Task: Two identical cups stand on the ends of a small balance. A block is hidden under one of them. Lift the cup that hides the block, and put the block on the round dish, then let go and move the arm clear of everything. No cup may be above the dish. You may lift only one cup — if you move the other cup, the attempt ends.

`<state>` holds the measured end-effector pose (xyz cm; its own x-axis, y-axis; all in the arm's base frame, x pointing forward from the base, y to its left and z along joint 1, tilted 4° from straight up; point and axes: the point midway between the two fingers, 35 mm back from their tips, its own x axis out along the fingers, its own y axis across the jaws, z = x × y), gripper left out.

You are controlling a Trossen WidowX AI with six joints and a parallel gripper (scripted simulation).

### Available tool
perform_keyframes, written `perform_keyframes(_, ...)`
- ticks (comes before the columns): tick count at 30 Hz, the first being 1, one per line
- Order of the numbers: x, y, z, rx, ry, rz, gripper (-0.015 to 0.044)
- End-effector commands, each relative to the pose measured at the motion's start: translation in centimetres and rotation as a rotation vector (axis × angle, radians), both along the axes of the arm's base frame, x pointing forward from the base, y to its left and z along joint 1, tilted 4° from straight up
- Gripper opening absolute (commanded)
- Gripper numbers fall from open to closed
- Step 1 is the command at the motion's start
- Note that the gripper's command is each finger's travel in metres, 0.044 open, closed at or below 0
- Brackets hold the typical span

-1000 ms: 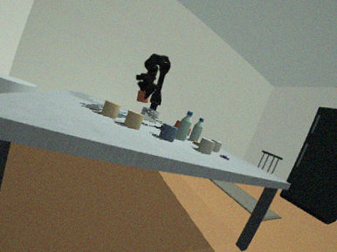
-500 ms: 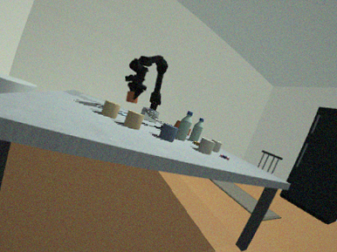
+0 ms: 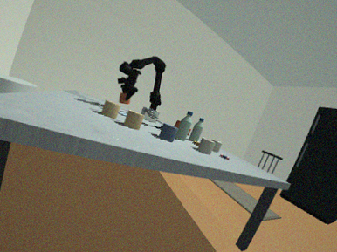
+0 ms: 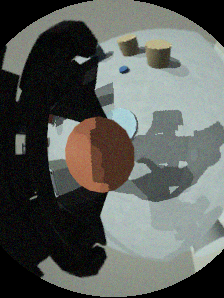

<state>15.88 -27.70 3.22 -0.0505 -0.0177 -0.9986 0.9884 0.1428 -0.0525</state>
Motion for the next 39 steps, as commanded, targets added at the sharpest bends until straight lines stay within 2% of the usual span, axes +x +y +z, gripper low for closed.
perform_keyframes(1,-2.0,-0.6,-0.3,-0.012,0.000,0.002,0.0000)
perform_keyframes(7,-4.2,-1.0,-1.0,-0.013,0.003,0.001,0.0000)
perform_keyframes(11,-4.2,-1.1,-1.6,-0.013,0.003,0.001,0.0000)
perform_keyframes(18,-4.4,-1.1,-4.8,-0.013,0.003,0.001,0.0000)
perform_keyframes(37,-4.5,-1.2,-6.9,-0.013,0.003,0.001,0.0000)
perform_keyframes(39,-4.4,-1.2,-6.2,-0.016,0.000,-0.002,0.0053)
